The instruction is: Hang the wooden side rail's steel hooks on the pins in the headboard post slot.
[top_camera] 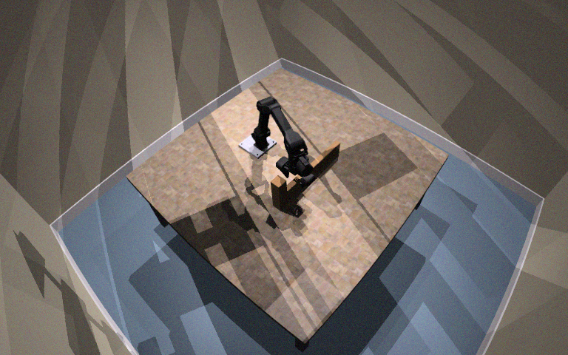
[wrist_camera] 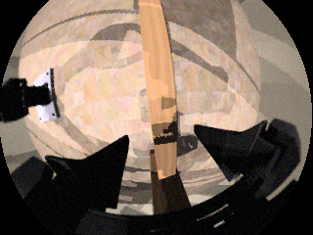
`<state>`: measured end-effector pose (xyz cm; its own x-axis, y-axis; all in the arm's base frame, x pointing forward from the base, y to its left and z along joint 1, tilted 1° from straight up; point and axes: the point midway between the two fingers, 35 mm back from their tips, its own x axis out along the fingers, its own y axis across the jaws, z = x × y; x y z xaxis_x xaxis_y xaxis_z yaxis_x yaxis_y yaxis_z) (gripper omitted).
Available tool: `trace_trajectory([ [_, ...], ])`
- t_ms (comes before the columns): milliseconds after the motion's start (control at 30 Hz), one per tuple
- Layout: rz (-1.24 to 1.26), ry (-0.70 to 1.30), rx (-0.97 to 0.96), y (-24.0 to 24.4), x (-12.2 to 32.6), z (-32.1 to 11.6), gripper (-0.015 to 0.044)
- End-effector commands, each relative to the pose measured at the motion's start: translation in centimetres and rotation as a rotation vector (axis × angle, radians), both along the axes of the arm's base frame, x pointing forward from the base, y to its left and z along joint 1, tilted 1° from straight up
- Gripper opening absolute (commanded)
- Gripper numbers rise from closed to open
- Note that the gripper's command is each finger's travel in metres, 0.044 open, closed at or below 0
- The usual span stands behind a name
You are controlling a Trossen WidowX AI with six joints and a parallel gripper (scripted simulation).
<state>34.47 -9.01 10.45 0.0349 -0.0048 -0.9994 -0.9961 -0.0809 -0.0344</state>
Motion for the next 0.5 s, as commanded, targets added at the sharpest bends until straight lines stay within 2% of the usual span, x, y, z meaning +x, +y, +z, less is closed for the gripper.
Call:
trace_trajectory([
  [0, -0.002, -0.009, -0.006, -0.1, 0.0, 0.4, 0.0440],
  [200, -0.002, -0.009, -0.003, 3.0, -0.2, 0.4, 0.0440],
  [467, 0.009, 0.003, 0.001, 2.9, 0.0, 0.0, 0.0440],
])
